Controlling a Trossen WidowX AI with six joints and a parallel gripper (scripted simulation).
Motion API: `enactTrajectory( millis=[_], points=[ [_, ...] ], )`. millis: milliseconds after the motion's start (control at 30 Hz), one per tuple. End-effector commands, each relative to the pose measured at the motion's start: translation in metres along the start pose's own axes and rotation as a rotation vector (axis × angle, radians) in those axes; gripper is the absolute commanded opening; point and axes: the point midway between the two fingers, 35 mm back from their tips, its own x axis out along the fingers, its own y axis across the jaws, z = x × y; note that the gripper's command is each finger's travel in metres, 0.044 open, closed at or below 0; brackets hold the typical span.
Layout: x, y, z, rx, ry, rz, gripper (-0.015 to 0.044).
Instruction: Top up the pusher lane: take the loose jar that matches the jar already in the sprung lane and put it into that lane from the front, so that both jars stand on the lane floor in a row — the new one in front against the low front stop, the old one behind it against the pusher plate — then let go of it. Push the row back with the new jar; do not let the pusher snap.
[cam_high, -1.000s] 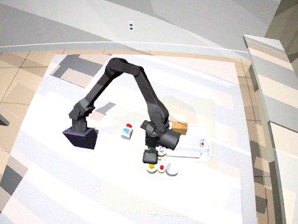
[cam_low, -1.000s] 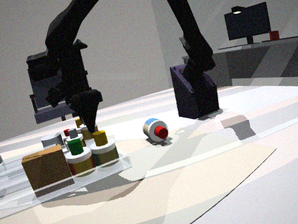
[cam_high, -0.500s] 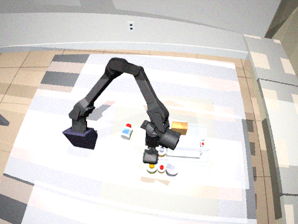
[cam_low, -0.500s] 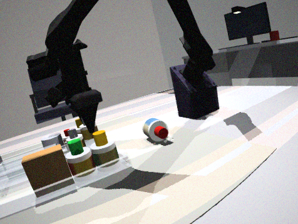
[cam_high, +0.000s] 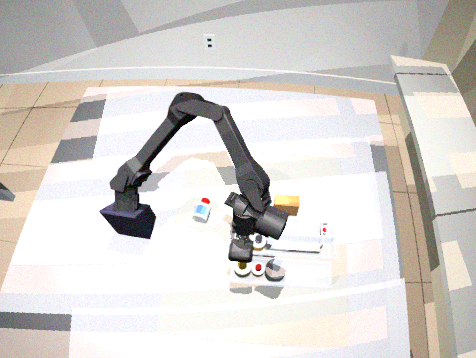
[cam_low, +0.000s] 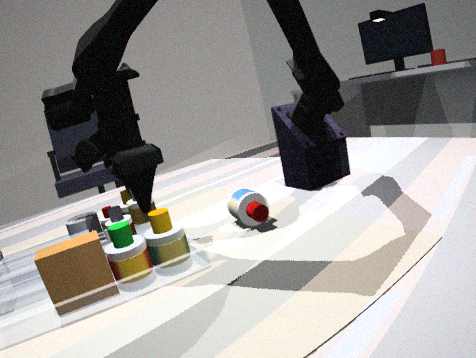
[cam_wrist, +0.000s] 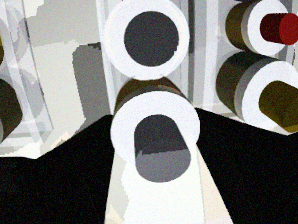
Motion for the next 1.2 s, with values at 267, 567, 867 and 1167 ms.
enactTrajectory(
  millis=[267, 567, 867, 1167],
  points=[
    [-0.0013, 0.0007, 0.0058, -0.012, -0.019, 0.005, 0.0000],
    [-0.0014, 0.0002, 0.0071, -0.012, -0.019, 0.005, 0.0000],
    [-0.0014, 0.0002, 0.0082, -0.012, -0.019, 0.005, 0.0000],
    [0.0007, 0.0002, 0.0083, -0.012, -0.019, 0.005, 0.0000]
  ],
)
